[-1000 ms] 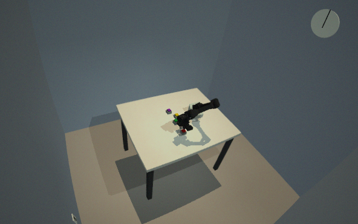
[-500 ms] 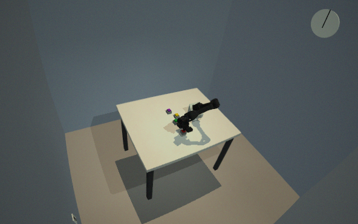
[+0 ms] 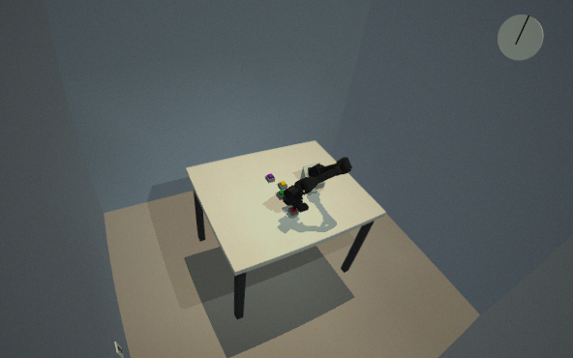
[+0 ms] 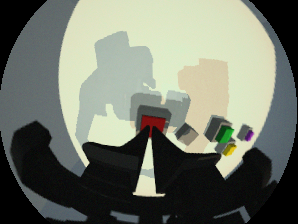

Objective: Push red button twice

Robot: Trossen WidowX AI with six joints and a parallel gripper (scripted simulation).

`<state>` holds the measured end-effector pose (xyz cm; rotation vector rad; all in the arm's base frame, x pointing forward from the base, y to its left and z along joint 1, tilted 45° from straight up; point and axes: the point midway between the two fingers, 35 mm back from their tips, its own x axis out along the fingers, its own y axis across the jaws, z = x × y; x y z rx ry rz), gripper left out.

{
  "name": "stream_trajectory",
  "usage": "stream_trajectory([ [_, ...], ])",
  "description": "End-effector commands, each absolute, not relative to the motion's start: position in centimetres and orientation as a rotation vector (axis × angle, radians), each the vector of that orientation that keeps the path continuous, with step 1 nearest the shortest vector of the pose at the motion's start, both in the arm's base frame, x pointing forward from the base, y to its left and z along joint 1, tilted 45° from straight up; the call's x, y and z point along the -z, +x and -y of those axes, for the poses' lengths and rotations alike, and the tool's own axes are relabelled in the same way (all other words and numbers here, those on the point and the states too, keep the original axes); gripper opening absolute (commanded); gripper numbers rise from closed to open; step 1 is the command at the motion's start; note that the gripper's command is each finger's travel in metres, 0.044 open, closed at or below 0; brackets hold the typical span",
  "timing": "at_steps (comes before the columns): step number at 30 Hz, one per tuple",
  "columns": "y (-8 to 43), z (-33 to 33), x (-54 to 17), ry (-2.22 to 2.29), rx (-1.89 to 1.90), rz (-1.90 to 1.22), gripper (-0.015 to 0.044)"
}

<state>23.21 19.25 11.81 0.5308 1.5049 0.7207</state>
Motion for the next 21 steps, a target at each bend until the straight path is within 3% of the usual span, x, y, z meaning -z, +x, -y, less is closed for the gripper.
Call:
stream_trajectory([
  [1,23.2,-19.2,-11.6,0.53,-0.712,-1.512,0.002],
  [11,23.5,-16.8,-14.0,0.529,-0.711,-1.513,0.002],
  [21,22.8,-12.6,-18.6,0.528,-0.708,-1.515,0.0283],
])
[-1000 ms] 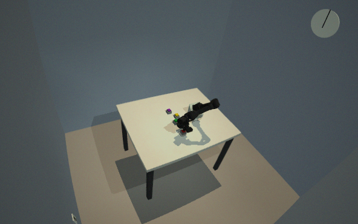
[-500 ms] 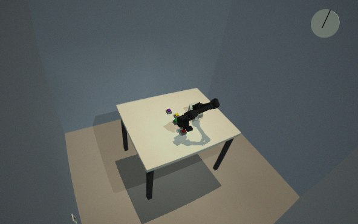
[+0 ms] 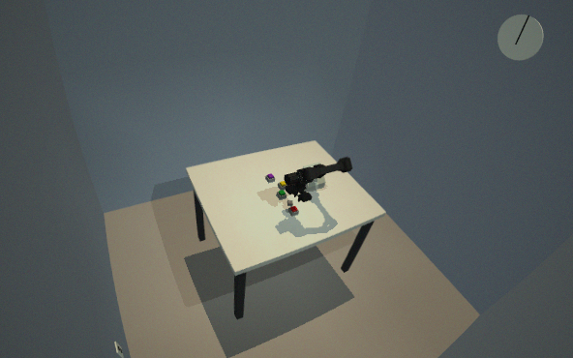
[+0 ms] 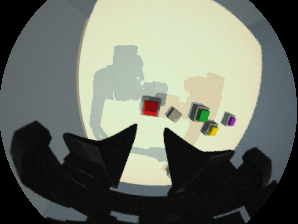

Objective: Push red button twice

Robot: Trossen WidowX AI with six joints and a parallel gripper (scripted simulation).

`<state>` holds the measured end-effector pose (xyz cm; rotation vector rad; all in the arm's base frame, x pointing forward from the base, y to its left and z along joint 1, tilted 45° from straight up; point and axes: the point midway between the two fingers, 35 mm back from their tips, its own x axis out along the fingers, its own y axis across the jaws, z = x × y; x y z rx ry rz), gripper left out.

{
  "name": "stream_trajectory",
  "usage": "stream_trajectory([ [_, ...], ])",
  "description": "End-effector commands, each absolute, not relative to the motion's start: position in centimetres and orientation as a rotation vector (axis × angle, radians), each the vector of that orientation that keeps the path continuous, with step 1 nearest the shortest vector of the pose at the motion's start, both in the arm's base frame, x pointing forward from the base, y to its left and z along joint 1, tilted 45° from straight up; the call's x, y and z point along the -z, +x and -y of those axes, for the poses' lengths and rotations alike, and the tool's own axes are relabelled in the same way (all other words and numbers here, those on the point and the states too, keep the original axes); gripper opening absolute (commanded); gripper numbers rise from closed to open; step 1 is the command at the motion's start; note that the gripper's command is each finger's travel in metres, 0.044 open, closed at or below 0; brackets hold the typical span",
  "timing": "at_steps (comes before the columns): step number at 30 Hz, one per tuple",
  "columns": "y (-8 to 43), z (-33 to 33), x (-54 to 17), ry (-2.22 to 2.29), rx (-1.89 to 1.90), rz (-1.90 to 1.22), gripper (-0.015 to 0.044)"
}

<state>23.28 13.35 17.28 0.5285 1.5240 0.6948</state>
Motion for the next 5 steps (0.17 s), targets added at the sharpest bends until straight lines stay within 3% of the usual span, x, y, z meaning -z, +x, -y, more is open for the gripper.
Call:
stream_trajectory([
  [1,22.81,-12.63,-18.63,0.528,-0.708,-1.515,0.0309],
  [4,22.81,-12.63,-18.63,0.528,-0.708,-1.515,0.0387],
  [5,22.81,-12.63,-18.63,0.528,-0.708,-1.515,0.0387],
])
